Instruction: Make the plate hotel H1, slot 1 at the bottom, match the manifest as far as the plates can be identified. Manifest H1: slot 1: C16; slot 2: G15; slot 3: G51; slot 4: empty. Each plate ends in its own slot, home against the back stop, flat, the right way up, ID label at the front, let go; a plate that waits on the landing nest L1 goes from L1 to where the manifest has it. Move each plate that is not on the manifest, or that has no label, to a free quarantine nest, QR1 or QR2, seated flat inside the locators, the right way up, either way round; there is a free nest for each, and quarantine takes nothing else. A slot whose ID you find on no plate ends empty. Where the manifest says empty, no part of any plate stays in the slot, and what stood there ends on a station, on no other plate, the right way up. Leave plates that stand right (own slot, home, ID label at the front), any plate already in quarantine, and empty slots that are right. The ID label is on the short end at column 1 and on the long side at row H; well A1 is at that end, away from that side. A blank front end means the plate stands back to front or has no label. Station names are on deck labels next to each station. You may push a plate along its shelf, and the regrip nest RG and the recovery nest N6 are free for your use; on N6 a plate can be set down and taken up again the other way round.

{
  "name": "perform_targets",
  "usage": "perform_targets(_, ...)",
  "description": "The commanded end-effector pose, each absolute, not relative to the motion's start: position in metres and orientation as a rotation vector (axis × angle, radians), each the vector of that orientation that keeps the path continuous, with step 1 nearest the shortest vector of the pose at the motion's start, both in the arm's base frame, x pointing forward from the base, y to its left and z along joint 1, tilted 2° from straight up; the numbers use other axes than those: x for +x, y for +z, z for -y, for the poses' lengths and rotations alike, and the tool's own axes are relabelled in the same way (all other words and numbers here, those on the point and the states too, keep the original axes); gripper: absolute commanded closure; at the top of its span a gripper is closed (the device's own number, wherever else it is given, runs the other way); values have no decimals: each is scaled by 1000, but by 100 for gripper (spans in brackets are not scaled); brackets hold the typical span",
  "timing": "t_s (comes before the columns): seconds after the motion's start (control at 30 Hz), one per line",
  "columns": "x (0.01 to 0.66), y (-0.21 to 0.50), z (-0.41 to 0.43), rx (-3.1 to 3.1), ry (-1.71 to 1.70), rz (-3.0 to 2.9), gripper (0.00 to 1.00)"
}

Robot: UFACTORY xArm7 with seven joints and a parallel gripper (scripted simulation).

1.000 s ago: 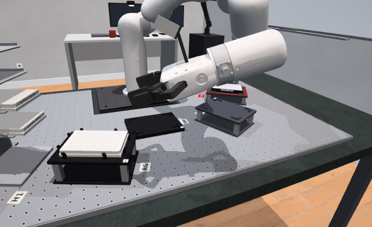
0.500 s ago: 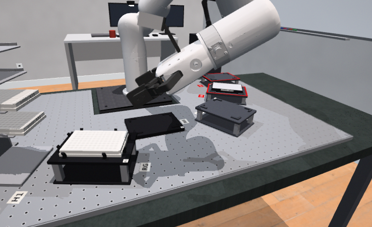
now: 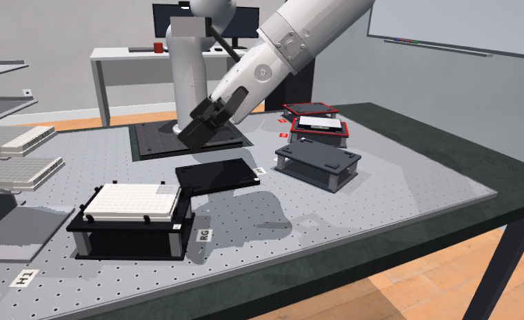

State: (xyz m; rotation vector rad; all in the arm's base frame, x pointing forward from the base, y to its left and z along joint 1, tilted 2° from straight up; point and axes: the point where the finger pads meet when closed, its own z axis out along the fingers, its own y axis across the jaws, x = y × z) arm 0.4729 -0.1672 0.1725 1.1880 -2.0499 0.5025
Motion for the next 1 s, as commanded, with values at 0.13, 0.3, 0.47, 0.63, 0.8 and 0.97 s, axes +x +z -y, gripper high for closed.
perform_targets(0.13, 474, 174, 168, 1259, 430, 2177, 0)
perform_targets(0.3, 474, 174, 168, 1283, 403, 2218, 0)
perform_targets(0.47, 474, 174, 168, 1321, 355, 2287, 0)
perform_targets(0.63, 474, 174, 168, 1360, 305, 2355, 0)
perform_targets(0.8, 474, 174, 168, 1391, 264, 2409, 0)
perform_targets(0.97, 474, 174, 168, 1421, 221, 2463, 0)
